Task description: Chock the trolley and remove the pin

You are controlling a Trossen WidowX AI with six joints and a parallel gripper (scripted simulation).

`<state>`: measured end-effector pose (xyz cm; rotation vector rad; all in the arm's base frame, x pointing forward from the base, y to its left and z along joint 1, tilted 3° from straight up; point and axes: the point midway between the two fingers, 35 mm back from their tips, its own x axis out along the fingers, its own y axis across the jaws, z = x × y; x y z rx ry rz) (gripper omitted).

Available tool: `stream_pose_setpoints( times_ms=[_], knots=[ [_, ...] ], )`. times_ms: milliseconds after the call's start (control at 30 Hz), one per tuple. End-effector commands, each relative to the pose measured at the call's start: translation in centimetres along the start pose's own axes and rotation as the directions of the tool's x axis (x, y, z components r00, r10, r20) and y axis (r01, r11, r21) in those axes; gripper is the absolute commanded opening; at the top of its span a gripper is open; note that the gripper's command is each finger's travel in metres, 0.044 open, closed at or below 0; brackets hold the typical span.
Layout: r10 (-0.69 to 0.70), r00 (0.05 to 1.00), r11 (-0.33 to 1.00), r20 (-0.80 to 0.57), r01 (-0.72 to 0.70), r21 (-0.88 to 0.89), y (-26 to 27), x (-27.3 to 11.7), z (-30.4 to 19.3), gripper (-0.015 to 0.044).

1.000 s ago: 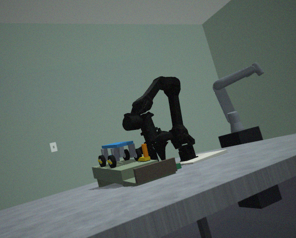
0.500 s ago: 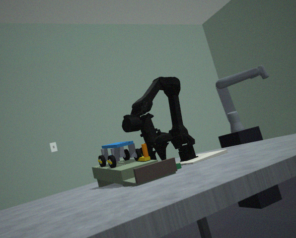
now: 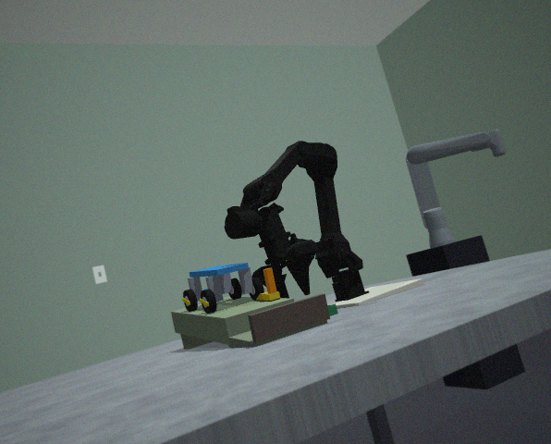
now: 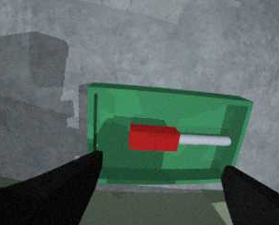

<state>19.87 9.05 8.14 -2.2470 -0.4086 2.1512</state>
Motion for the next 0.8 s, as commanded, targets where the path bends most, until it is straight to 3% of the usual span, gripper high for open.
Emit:
stream_pose_setpoints(
  times_ms=[0, 33, 600, 767],
  knots=[
    [-0.005, 1.000, 1.000, -0.002, 0.005, -0.004, -0.2, -1.3, 0.1, 0.0419],
    [-0.005, 1.000, 1.000, -0.002, 0.005, -0.004, -0.3, -1.7, 0.0, 0.0440],
    [-0.005, 1.000, 1.000, -0.002, 0.005, -0.005, -1.2, -6.7, 0.1, 0.0440],
    [-0.001, 1.000, 1.000, -0.005, 0.001, -0.003, -1.1, -6.6, 0.0, 0.0440]
  ],
)
